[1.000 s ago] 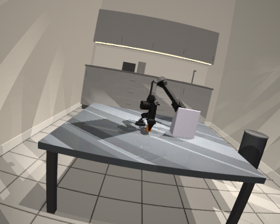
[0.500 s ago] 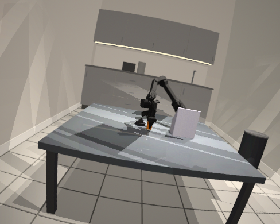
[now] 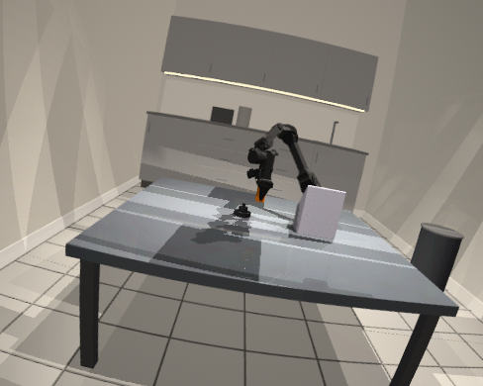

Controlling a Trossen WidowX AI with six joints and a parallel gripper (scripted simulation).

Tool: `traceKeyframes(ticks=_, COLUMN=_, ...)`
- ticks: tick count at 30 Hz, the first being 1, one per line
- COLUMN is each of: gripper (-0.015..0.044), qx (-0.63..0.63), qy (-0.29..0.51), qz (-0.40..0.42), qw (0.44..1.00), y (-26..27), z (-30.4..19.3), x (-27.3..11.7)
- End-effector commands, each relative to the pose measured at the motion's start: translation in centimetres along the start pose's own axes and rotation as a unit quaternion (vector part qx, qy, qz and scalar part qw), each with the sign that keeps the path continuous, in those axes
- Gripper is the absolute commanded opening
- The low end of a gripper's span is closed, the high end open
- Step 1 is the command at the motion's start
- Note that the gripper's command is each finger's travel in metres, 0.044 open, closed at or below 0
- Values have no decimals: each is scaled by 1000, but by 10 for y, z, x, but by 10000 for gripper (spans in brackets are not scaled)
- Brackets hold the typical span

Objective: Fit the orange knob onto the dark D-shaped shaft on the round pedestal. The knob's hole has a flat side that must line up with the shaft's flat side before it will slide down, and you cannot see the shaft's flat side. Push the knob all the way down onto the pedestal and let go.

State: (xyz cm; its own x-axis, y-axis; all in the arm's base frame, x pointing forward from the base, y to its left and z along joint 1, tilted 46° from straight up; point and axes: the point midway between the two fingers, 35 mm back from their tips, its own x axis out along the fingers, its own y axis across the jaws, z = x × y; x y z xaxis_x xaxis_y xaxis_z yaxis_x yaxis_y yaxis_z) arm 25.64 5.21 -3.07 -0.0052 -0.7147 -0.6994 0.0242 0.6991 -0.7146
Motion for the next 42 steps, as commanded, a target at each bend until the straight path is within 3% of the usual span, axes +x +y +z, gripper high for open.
traceKeyframes(ticks=1, gripper=0, qx=5, qy=-1, qz=1, qw=1000, y=-1, z=-3, x=-24)
traceKeyframes(ticks=42, gripper=0, qx=3, qy=-5, qz=10, qw=1000, y=-91, z=43, x=10)
